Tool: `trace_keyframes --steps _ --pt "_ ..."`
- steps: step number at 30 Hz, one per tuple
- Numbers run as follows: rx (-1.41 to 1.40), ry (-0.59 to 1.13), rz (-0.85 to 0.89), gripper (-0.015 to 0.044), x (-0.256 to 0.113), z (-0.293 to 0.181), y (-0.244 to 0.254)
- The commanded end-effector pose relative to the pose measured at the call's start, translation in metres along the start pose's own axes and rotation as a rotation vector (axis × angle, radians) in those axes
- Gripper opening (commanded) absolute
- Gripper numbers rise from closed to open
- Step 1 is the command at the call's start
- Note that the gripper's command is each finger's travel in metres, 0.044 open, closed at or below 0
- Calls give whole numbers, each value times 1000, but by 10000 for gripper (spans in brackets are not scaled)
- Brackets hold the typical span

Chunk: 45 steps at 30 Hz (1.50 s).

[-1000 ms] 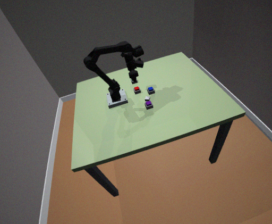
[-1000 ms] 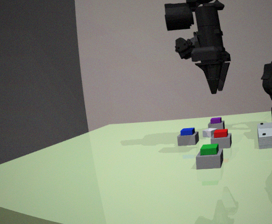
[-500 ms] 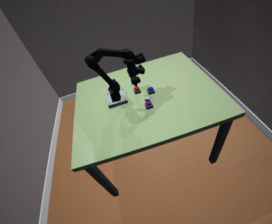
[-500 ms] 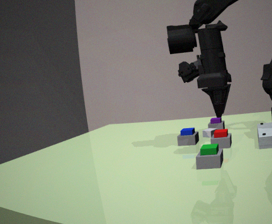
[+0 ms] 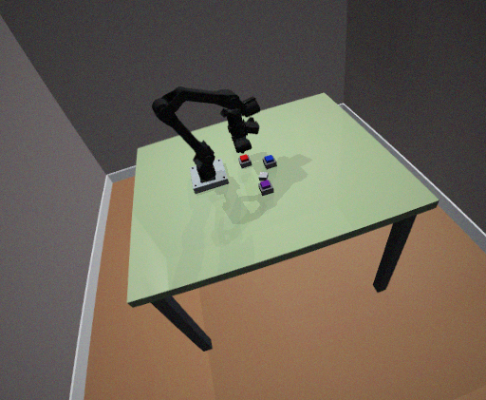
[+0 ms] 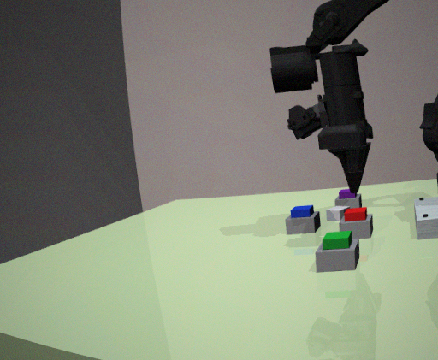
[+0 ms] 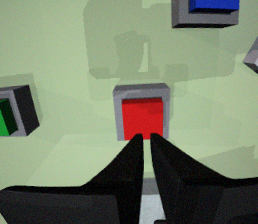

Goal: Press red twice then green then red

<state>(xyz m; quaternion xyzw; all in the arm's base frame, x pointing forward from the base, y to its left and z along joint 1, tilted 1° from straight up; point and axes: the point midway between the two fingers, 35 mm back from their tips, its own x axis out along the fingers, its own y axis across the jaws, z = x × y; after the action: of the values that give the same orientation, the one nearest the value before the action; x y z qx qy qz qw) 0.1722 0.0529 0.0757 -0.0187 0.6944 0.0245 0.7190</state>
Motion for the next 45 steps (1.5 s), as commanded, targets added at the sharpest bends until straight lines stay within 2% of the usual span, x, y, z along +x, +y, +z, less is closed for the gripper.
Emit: trace_keyframes --steps 1,23,43,45 --pt "-5 2 2 20 1 0 1" --pt "-5 2 2 20 35 0 1" --pt "-5 2 2 20 35 0 1" --pt "-1 -2 1 20 27 1 0"
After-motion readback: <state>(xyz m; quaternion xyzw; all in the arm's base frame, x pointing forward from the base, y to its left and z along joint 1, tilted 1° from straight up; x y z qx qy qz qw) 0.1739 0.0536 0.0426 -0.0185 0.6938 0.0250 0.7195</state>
